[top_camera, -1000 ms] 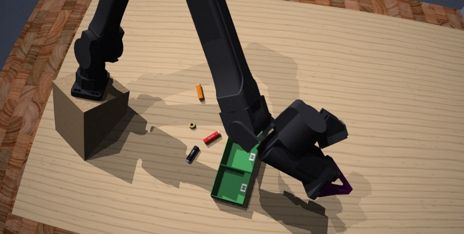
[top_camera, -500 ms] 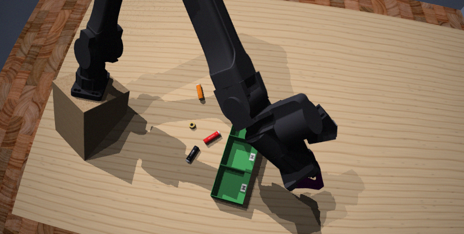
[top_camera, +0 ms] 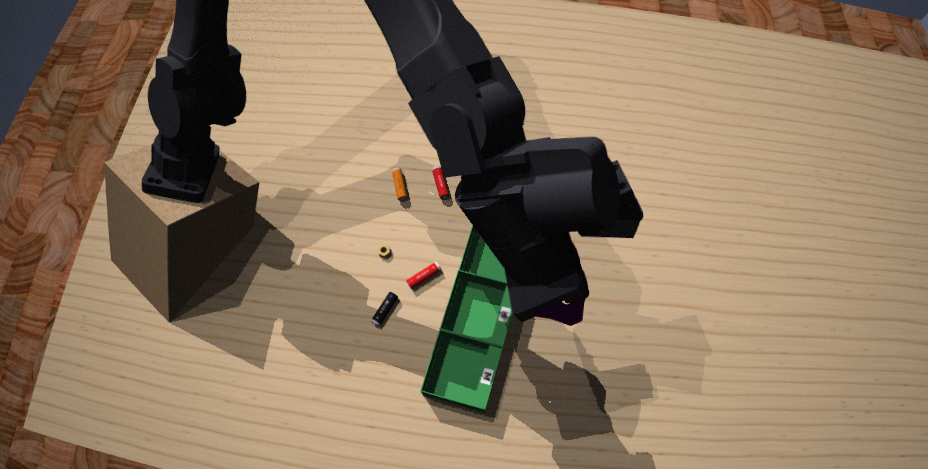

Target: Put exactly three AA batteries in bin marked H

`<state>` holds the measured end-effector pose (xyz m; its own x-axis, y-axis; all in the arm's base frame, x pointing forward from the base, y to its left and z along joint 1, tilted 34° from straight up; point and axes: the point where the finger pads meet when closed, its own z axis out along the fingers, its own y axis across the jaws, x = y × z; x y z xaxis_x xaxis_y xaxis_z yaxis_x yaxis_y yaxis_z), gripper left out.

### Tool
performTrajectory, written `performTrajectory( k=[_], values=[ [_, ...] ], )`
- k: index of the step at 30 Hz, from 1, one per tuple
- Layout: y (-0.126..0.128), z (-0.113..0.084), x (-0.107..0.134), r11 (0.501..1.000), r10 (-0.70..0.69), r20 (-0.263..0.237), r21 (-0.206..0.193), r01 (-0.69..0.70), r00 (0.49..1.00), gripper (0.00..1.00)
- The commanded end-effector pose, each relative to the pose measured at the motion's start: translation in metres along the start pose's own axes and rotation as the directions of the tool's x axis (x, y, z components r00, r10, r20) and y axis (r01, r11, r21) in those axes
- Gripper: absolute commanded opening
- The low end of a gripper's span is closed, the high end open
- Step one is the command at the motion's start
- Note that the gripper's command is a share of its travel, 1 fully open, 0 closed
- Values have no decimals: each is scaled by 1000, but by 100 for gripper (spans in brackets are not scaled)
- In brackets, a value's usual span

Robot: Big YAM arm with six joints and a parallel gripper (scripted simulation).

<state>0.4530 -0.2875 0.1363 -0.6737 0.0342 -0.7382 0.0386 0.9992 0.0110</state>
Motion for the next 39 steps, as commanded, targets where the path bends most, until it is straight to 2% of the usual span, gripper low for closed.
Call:
performTrajectory(
  k=[1, 3, 5, 8, 9, 10, 11, 12, 13, 14, 16, 17, 19, 20, 22, 23, 25, 26, 27, 28, 30, 31, 33, 34, 36, 39],
  values=[
    [6, -25, 11, 999, 27, -54, -25, -29, 998, 9],
    [19, -29, 14, 999, 21, -62, -40, -24, 998, 9],
    [27, -40, 24, 996, 49, -106, -66, -56, 993, 9],
    [29, -43, 26, 996, 49, -106, -66, -56, 993, 9],
    [21, -54, 3, 996, 48, -102, -70, -55, 994, 9],
    [39, -53, 34, 992, 73, -150, -95, -88, 986, 9],
    [32, -64, 11, 991, 68, -146, -101, -84, 987, 9],
    [52, -63, 41, 985, 88, -194, -128, -114, 977, 9],
    [62, -66, 43, 985, 79, -195, -136, -107, 978, 9],
    [64, -73, 47, 978, 102, -231, -154, -140, 968, 9],
    [73, -82, 53, 977, 104, -238, -158, -144, 966, 9],
    [76, -88, 58, 968, 125, -273, -176, -177, 954, 9],
    [87, -97, 63, 966, 126, -281, -182, -181, 951, 9],
    [92, -103, 66, 956, 141, -316, -202, -212, 938, 9],
    [104, -111, 71, 954, 135, -325, -212, -211, 936, 9],
    [107, -118, 75, 942, 156, -358, -227, -247, 921, 9],
    [107, -118, 75, 942, 156, -358, -227, -247, 921, 9],
    [100, -121, 60, 934, 161, -375, -240, -263, 913, 9],
    [107, -129, 61, 932, 162, -380, -245, -268, 911, 9],
    [127, -134, 82, 924, 162, -408, -258, -283, 899, 9],
    [139, -141, 86, 924, 151, -410, -265, -276, 899, 9],
    [141, -149, 90, 908, 174, -441, -274, -317, 880, 9],
    [152, -159, 94, 905, 173, -449, -279, -321, 877, 9],
    [155, -166, 97, 888, 192, -480, -287, -360, 856, 9],
    [166, -177, 102, 885, 190, -488, -291, -363, 852, 9],
    [166, -178, 102, 885, 190, -488, -290, -363, 852, 9]
  ],
)
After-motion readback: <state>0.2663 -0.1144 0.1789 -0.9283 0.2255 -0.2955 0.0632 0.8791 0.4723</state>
